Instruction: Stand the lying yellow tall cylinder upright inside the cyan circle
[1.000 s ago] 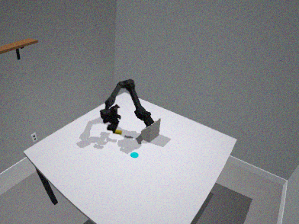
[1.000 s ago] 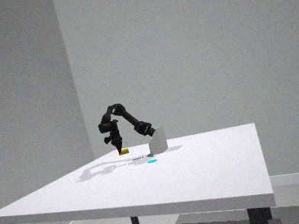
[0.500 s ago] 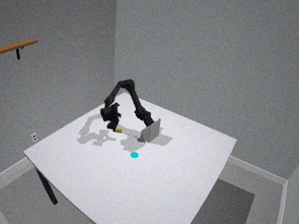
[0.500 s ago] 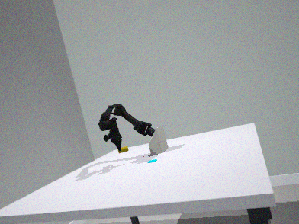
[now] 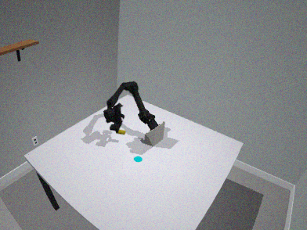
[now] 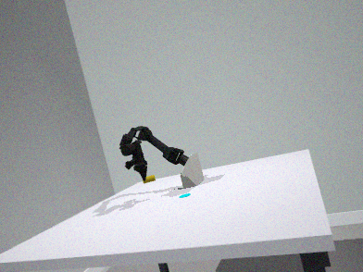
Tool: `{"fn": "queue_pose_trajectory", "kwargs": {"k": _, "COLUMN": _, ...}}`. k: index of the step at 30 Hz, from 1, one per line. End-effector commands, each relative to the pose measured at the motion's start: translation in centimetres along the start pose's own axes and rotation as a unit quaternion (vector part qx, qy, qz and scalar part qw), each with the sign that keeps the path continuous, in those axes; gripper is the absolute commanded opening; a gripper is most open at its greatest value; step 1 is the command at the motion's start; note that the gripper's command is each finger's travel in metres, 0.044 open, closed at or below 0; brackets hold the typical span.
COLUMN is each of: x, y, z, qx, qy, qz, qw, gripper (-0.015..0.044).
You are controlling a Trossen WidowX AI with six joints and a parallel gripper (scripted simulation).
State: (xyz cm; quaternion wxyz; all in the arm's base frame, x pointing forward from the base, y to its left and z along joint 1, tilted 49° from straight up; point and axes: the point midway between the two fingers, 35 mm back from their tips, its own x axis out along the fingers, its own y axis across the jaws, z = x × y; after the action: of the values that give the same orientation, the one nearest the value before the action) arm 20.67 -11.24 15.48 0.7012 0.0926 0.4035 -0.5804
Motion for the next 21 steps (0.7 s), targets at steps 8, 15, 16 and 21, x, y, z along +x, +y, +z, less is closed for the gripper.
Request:
{"fn": "queue_pose_trajectory", "kwargs": {"k": 8, "x": -1.2, "y": -0.2, "z": 0.3, "qx": 0.005, "qy": -0.006, "qz": -0.002, "qw": 1.000, "gripper": 0.0105}}
{"fn": "queue_pose_trajectory", "kwargs": {"k": 15, "x": -1.7, "y": -0.4, "z": 0.3, "qx": 0.006, "qy": -0.008, "qz": -0.004, "qw": 1.000, "gripper": 0.0105}}
{"fn": "queue_pose_trajectory", "kwargs": {"k": 16, "x": -1.7, "y": -0.4, "z": 0.3, "qx": 0.004, "qy": -0.008, "qz": -0.004, "qw": 1.000, "gripper": 0.0105}}
{"fn": "queue_pose_trajectory", "kwargs": {"k": 21, "x": -1.8, "y": 0.9, "z": -0.3, "qx": -0.062, "qy": -0.004, "qz": -0.001, "qw": 0.998, "gripper": 0.0105}}
